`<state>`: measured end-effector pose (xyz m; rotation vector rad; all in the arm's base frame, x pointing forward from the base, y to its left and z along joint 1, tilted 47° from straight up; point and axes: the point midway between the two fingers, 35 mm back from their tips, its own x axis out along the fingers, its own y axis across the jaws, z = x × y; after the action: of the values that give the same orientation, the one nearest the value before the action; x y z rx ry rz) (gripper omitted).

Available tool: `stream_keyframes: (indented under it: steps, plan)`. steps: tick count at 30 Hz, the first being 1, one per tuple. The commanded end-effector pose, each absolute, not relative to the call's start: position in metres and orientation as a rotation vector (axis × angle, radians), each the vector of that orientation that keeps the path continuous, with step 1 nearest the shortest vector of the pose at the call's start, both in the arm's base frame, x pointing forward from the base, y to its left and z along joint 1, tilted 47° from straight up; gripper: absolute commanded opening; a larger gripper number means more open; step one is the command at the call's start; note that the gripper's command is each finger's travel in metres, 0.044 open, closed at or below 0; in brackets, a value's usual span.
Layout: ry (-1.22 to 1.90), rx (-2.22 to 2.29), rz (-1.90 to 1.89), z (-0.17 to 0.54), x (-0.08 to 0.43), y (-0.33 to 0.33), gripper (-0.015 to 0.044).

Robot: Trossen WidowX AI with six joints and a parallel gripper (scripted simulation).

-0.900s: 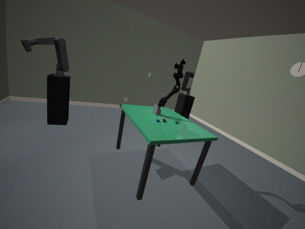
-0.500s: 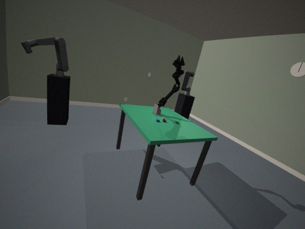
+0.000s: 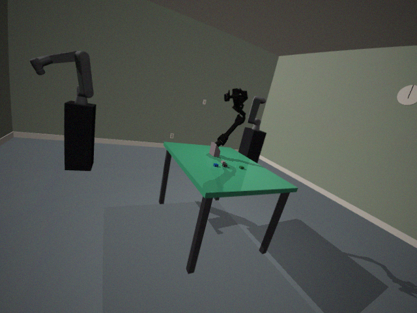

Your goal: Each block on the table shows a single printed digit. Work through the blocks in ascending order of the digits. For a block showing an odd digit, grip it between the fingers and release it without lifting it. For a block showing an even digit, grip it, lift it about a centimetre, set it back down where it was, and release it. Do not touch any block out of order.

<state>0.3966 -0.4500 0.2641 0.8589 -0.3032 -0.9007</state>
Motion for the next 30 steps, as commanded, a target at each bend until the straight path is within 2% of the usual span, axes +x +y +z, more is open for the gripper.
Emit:
stream_keyframes:
  steps: [1, 9, 17, 24, 30]
  plan:
    - [0.039, 0.781, -0.881, 0.192, 0.420, -0.429, 0.0400]
    - [0.758, 0.593, -0.609, 0.049, 0.428, -0.346, 0.0400]
    - [1.321, 0.479, -0.009, -0.049, 0.384, -0.222, 0.0400]
    - [1.531, 0.535, 0.650, -0.067, 0.325, -0.116, 0.0400]
    - [1.534, 0.548, 0.703, -0.066, 0.320, -0.108, 0.0400]
